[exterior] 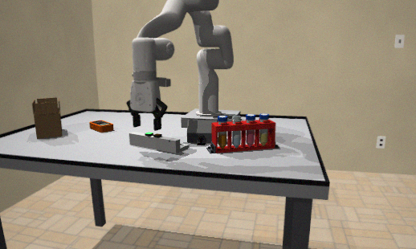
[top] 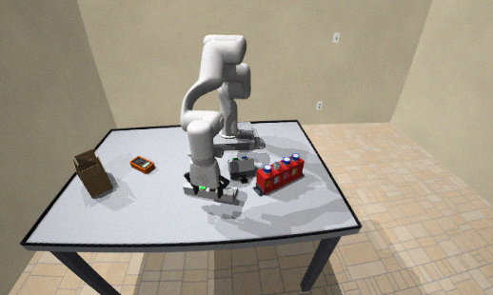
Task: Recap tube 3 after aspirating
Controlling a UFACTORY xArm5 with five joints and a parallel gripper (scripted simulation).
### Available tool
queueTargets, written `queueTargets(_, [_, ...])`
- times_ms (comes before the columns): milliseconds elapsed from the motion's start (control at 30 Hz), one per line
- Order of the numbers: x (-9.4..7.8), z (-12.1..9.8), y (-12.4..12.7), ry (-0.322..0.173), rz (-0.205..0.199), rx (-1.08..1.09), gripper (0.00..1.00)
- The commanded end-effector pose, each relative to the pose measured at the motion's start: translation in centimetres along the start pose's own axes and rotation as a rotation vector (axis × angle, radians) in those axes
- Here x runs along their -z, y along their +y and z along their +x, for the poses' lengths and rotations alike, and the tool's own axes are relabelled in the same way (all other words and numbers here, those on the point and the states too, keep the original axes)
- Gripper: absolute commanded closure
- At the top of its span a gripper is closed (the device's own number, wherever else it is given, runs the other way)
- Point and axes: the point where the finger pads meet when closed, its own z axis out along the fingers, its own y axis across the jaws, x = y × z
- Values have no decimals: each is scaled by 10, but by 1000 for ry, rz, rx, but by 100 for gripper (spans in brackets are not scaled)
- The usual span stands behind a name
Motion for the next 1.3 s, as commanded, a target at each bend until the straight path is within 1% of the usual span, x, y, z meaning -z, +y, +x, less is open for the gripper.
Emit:
queueTargets(0, [2, -2, 0, -4, -12, 0, 0])
queueTargets(833, [2, -2, 0, -4, -12, 0, 0])
queueTargets(867, [6, 5, -3, -4, -12, 0, 54])
queueTargets(1033, [26, 36, -20, -4, -11, 0, 54])
queueTargets(1233, [46, 66, -37, -4, -11, 0, 54])
queueTargets(1267, [46, 66, -37, -4, -11, 0, 54])
